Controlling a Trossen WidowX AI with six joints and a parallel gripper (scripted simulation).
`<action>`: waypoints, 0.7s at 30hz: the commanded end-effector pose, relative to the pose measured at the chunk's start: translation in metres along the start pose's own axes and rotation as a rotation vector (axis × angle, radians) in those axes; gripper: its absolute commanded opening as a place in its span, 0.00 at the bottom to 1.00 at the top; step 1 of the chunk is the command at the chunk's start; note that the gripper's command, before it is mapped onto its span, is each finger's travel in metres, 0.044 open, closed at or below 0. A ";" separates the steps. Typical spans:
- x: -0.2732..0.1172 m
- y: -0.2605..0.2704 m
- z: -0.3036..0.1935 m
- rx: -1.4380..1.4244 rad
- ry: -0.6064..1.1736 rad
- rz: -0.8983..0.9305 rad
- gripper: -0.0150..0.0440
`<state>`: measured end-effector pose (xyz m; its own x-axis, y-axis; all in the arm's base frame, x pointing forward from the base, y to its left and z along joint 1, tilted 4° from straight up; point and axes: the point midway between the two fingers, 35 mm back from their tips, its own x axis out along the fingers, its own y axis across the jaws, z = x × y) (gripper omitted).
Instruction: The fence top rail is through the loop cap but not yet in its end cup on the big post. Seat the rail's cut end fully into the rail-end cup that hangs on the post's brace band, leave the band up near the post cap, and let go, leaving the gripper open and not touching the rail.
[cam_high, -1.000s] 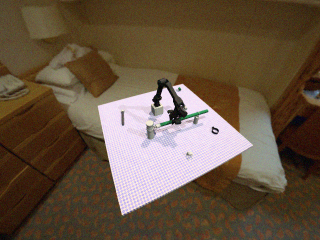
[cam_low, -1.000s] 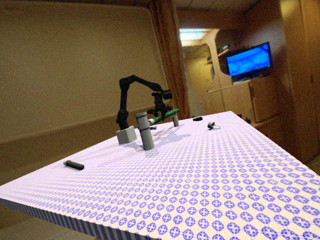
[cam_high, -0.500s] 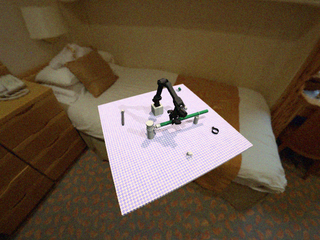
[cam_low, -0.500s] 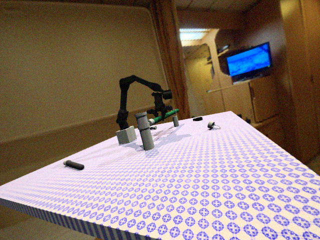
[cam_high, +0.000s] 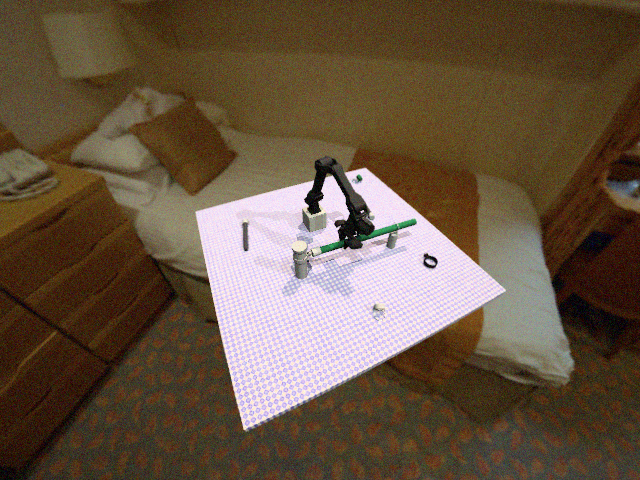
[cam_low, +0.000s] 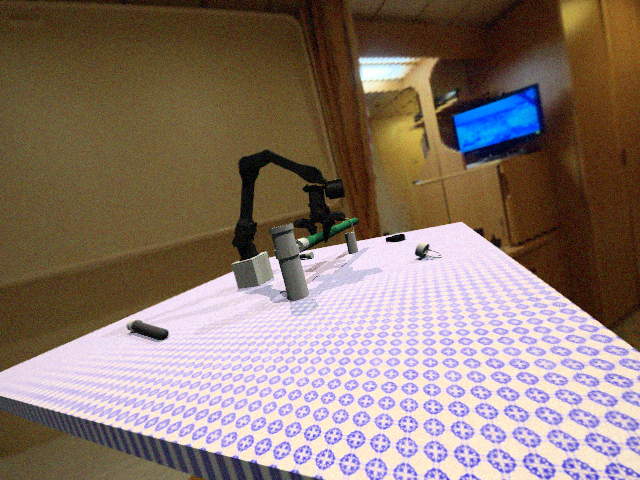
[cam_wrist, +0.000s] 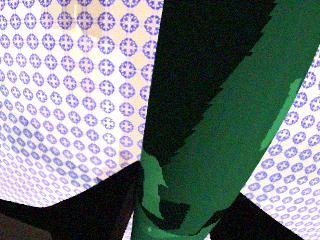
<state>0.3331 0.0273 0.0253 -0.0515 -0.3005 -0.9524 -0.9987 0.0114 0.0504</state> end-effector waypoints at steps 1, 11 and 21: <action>0.000 0.000 0.000 0.000 0.000 0.000 0.25; 0.000 0.000 -0.002 0.000 0.000 0.000 0.25; 0.001 0.000 -0.008 0.000 0.001 0.000 0.25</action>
<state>0.3327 0.0263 0.0237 -0.0556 -0.2867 -0.9564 -0.9984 0.0120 0.0545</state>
